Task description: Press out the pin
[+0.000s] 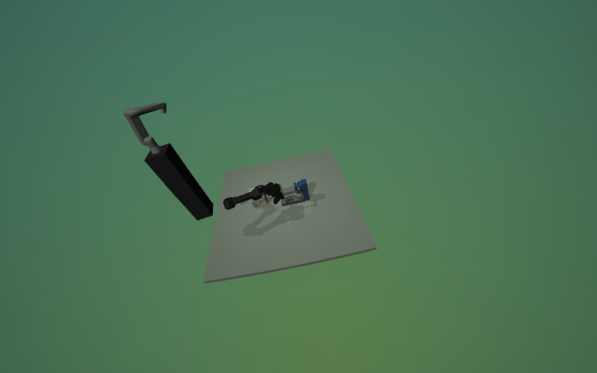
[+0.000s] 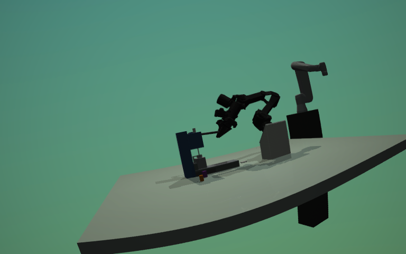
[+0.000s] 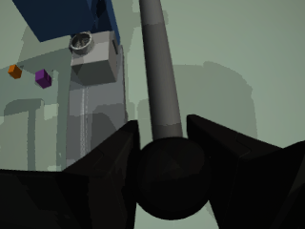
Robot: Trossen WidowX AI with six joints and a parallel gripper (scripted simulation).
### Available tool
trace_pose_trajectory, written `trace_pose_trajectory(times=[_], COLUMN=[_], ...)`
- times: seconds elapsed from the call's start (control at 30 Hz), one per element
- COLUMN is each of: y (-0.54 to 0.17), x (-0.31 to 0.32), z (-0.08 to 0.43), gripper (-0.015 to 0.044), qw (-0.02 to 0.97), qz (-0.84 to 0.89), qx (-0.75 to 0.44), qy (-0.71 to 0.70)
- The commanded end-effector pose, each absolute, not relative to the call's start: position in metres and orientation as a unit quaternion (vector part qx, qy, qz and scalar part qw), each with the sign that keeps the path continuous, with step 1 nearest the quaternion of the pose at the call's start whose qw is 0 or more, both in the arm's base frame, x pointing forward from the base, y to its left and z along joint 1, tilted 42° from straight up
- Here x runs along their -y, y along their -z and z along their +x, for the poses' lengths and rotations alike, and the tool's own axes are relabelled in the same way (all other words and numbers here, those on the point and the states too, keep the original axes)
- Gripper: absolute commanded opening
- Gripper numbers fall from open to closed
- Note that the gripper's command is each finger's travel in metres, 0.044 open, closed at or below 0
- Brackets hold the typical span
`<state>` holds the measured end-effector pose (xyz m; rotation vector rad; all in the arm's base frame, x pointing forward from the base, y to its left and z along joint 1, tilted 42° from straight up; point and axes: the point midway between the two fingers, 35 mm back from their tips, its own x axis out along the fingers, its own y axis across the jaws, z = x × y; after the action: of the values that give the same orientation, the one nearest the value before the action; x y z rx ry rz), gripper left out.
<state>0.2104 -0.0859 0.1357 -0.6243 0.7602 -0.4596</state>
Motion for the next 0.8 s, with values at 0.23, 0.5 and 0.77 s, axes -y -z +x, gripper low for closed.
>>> trace_pose_trajectory(times=[0.23,0.5,0.77], y=[-0.1329,-0.1311,-0.1292], x=[0.0877,0.0895,0.0913], z=[0.2117,0.2119,0.2120], gripper=[0.0000,0.0000,0.0000], qw=[0.858,0.858,0.858], qz=[-0.297,-0.297,-0.298], qx=[-0.360,-0.360,-0.360], qy=[0.215,0.215,0.215])
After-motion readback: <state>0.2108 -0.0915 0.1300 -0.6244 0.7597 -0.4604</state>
